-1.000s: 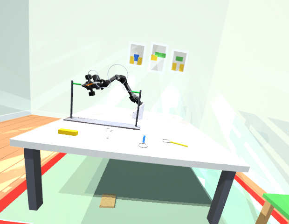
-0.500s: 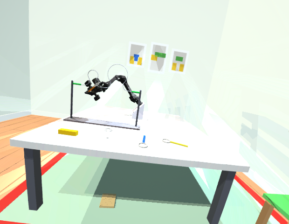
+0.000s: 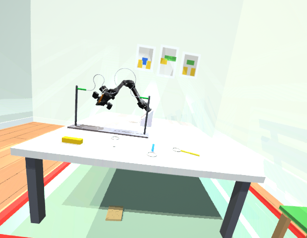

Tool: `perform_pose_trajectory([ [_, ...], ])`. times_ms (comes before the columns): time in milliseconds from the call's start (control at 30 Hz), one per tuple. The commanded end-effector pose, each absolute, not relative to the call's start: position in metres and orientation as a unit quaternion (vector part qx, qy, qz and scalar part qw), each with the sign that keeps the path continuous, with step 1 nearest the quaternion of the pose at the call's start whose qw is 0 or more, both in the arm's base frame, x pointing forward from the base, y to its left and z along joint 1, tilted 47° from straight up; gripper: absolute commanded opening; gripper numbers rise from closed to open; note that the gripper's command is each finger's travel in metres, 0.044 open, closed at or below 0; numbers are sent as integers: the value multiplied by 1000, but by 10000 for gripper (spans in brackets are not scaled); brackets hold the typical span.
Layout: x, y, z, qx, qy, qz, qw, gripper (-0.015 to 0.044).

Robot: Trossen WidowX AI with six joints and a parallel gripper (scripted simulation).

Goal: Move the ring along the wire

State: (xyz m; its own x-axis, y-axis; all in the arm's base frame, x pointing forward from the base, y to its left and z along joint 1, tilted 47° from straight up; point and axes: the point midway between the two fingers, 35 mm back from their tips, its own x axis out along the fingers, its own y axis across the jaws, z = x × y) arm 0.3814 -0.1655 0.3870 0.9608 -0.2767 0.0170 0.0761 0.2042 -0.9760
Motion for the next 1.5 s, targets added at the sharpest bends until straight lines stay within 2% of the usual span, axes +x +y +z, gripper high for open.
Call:
perform_pose_trajectory([
  [0,382,-162,371,-583,95,-101,800,-150],
  [600,380,-136,320,-453,131,-52,880,-150],
  [1467,377,-110,289,-399,142,-33,905,-150],
])
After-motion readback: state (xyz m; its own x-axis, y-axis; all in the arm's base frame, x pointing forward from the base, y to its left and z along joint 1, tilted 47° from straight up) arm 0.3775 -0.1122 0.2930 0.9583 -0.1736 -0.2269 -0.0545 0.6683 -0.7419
